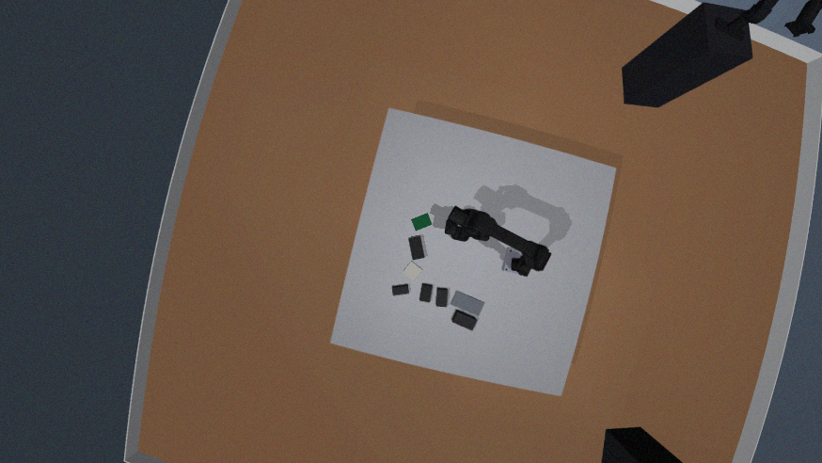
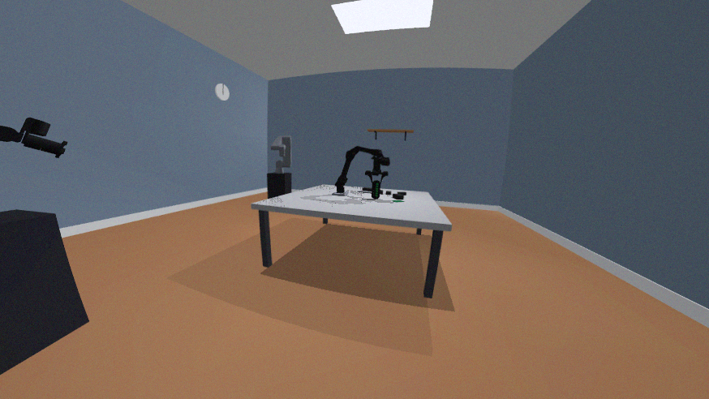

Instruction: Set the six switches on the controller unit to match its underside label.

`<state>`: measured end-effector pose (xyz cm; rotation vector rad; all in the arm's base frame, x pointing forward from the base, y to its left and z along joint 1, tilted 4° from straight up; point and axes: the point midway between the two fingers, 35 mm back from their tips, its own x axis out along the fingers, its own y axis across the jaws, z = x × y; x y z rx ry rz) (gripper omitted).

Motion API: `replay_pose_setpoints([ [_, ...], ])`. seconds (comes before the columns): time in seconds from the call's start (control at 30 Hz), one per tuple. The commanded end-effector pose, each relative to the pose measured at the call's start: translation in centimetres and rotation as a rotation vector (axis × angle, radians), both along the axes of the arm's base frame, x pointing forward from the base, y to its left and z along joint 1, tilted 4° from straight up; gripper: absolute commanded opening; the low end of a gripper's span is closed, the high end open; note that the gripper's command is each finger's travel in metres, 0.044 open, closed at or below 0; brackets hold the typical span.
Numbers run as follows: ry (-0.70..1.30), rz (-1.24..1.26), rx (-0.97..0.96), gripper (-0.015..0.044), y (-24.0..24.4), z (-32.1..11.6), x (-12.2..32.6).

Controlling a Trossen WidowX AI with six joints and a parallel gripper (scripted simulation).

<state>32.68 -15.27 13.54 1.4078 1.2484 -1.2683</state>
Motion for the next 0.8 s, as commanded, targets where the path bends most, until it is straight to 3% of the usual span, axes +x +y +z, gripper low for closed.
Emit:
replay_pose_setpoints([
  [0.0,0.009,0.003,-0.020,0.0338,-0.7,-0.3,-0.1],
  [0.77,0.017,0.005,-0.076,0.0338,-2.4,-0.5,-0.3],
])
